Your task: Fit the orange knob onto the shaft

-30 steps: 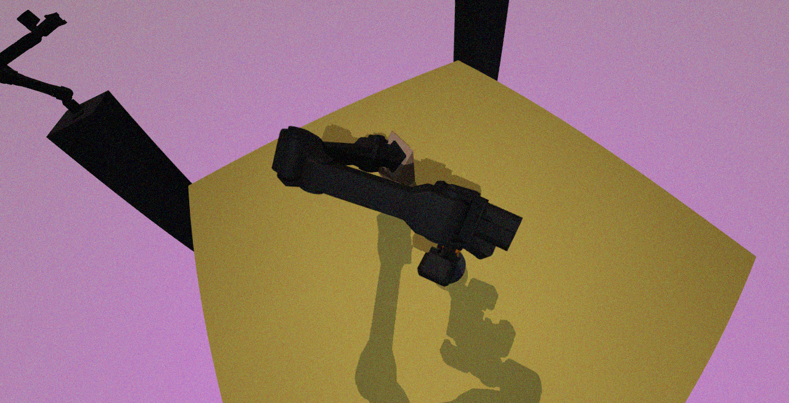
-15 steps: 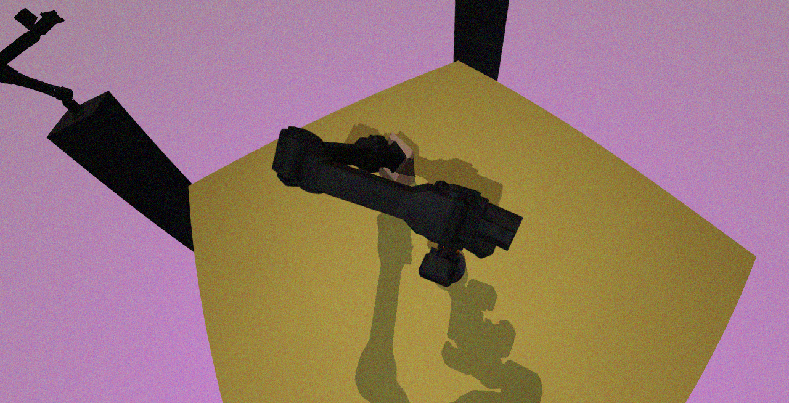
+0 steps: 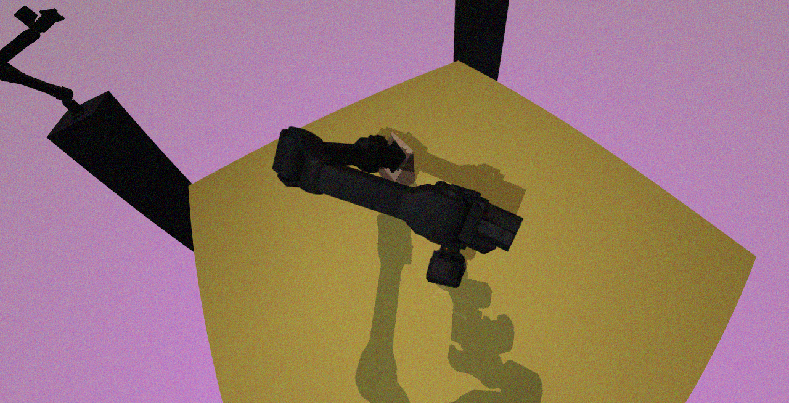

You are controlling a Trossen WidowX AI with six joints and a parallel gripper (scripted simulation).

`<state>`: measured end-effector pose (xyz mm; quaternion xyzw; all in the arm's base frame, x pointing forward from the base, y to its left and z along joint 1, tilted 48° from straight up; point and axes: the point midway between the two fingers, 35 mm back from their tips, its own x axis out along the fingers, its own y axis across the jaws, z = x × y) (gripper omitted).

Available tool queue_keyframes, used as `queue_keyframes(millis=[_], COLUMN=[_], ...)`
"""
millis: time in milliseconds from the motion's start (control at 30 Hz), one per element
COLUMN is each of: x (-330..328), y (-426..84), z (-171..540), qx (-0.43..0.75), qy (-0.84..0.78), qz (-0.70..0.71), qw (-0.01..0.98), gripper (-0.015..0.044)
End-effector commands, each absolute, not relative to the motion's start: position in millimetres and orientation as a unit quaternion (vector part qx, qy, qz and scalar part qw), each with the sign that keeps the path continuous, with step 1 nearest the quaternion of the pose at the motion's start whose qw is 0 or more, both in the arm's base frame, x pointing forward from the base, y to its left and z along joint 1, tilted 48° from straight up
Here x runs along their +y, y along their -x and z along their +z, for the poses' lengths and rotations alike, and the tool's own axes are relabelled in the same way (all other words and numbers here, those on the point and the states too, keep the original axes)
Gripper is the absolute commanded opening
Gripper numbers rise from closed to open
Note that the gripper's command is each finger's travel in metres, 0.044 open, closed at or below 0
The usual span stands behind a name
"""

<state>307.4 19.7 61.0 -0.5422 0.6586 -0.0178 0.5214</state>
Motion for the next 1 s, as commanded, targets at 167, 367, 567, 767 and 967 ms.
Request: queue_keyframes(millis=[167,367,567,767,967], x=[18.6,18.1,21.3,21.8,21.2], y=[-307.2,-307.1,-307.5,-308.3,-309.4], z=[60.1,59.9,63.2,63.3,61.1], qx=[0.657,0.657,0.657,0.657,0.655], qy=[0.544,0.544,0.544,0.575,0.595], qz=[-0.016,-0.016,-0.016,0.025,0.053], qw=[0.522,0.522,0.522,0.487,0.462], gripper=[0.0000,0.0000,0.0000,0.0000,0.0000])
